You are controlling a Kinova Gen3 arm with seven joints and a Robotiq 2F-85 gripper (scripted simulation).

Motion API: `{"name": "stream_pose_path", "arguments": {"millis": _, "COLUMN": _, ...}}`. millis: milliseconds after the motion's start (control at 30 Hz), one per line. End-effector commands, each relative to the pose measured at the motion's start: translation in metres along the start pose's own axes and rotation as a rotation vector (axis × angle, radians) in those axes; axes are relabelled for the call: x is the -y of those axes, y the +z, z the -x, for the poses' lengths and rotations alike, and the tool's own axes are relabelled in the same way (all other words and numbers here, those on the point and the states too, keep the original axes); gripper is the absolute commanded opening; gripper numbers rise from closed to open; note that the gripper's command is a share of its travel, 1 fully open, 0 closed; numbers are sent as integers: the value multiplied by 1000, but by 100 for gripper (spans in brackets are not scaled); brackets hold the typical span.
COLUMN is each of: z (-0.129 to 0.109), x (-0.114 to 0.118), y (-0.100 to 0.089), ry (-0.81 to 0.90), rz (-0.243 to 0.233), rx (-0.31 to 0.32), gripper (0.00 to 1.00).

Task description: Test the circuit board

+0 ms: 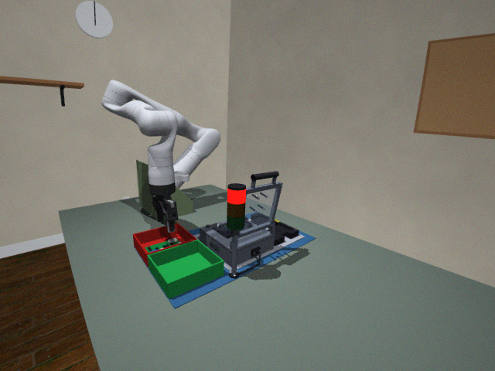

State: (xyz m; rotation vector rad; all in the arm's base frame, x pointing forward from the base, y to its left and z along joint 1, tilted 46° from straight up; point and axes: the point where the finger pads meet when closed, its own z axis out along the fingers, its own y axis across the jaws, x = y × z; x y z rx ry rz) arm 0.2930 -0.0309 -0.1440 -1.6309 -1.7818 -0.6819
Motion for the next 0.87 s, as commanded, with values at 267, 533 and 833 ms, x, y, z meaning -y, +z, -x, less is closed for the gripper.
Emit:
{"name": "stream_pose_path", "arguments": {"millis": 267, "z": 6, "x": -1, "y": -66, "ry": 7, "rz": 11, "rx": 22, "gripper": 100}}
{"name": "stream_pose_path", "arguments": {"millis": 533, "z": 6, "x": -1, "y": -73, "ry": 7, "rz": 11, "rx": 22, "gripper": 100}}
{"name": "stream_pose_path", "arguments": {"millis": 833, "z": 6, "x": -1, "y": -73, "ry": 7, "rz": 11, "rx": 22, "gripper": 100}}
